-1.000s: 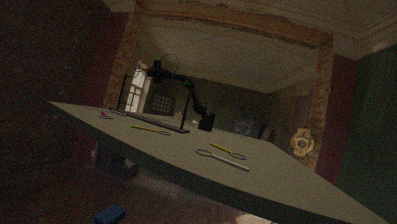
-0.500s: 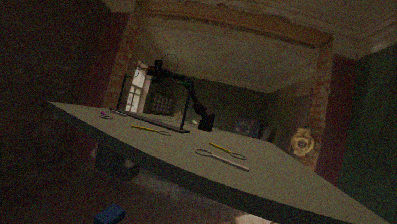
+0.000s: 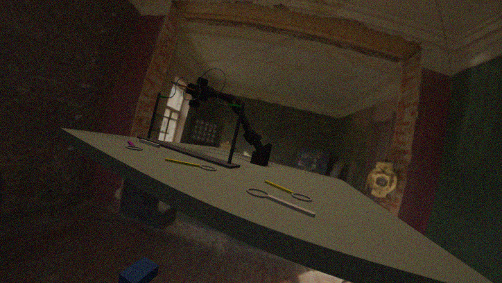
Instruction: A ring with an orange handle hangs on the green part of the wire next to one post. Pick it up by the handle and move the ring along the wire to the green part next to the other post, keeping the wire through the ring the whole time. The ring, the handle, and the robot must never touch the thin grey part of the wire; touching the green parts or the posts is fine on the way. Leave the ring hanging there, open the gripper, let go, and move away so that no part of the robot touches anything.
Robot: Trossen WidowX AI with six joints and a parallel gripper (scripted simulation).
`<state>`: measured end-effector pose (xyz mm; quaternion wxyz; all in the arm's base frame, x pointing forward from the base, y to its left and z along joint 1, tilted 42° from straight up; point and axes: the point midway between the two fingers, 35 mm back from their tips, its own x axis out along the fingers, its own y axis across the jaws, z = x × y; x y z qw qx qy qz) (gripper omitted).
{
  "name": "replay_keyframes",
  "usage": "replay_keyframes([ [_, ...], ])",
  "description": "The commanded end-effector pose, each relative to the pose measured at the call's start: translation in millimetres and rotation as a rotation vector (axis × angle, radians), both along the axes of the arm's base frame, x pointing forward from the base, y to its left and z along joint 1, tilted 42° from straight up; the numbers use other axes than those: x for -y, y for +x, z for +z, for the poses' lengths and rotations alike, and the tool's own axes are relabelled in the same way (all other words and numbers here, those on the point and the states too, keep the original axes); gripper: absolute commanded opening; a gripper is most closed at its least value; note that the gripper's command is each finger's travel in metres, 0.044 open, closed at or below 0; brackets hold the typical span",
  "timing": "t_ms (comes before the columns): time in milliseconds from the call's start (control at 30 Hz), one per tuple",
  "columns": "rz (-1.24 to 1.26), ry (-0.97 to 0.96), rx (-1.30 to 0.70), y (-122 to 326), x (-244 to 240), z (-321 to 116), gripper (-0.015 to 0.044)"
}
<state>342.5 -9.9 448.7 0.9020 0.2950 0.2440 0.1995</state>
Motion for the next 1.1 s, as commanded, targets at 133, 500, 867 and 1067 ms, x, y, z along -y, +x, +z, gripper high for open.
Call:
replay_keyframes([
  [133,-0.010,-0.162,0.041,1.8,8.7,-4.2,-0.0150],
  [500,-0.028,-0.396,0.092,5.7,24.1,-10.8,-0.0150],
  [867,-0.047,-0.631,0.144,9.6,40.6,-13.6,-0.0150],
  [1067,-0.058,-0.758,0.173,11.6,49.8,-13.3,-0.0150],
])
